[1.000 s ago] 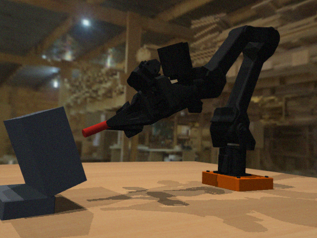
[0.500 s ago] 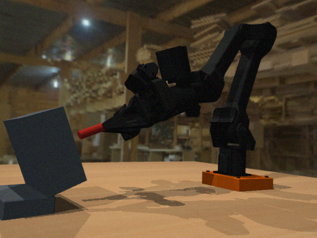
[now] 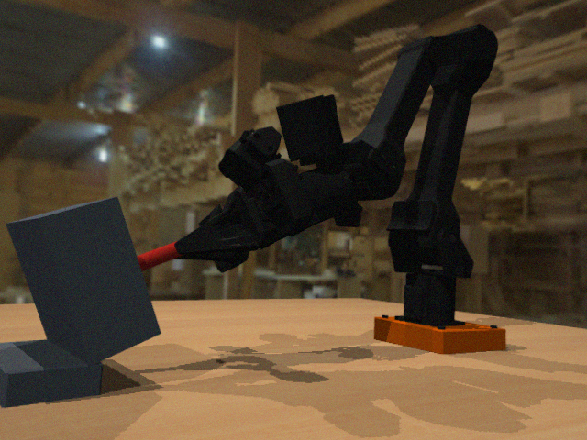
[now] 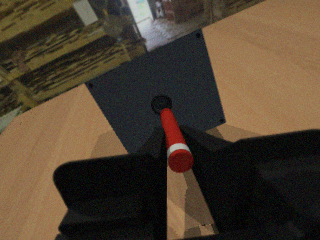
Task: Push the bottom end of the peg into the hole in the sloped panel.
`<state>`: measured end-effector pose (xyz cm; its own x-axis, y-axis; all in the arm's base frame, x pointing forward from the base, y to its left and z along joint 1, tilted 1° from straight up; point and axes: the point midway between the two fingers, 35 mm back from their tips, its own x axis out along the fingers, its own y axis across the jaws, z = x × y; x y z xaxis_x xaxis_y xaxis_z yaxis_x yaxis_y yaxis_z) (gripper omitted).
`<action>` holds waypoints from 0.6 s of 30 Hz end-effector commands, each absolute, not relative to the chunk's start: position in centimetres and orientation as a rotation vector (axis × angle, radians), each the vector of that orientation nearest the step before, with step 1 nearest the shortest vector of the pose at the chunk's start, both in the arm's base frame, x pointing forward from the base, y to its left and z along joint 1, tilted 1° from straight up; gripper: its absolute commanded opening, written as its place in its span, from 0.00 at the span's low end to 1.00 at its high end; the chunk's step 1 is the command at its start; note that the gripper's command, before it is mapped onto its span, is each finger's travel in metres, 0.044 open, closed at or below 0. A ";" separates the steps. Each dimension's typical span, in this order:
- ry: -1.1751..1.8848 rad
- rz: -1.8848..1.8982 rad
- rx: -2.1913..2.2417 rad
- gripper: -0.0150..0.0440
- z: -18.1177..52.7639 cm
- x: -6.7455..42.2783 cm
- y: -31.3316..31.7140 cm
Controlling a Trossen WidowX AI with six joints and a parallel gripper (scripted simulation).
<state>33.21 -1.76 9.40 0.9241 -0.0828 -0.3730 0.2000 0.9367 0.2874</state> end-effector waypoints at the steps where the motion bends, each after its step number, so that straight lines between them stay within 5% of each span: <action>1: 0.349 -0.141 0.325 0.25 9.8 34.0 -1.8; 18: 0.361 -0.147 0.329 0.25 9.4 33.9 -1.8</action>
<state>33.89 -1.81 9.42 0.9257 -0.0830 -0.3691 0.1990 0.9366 0.2885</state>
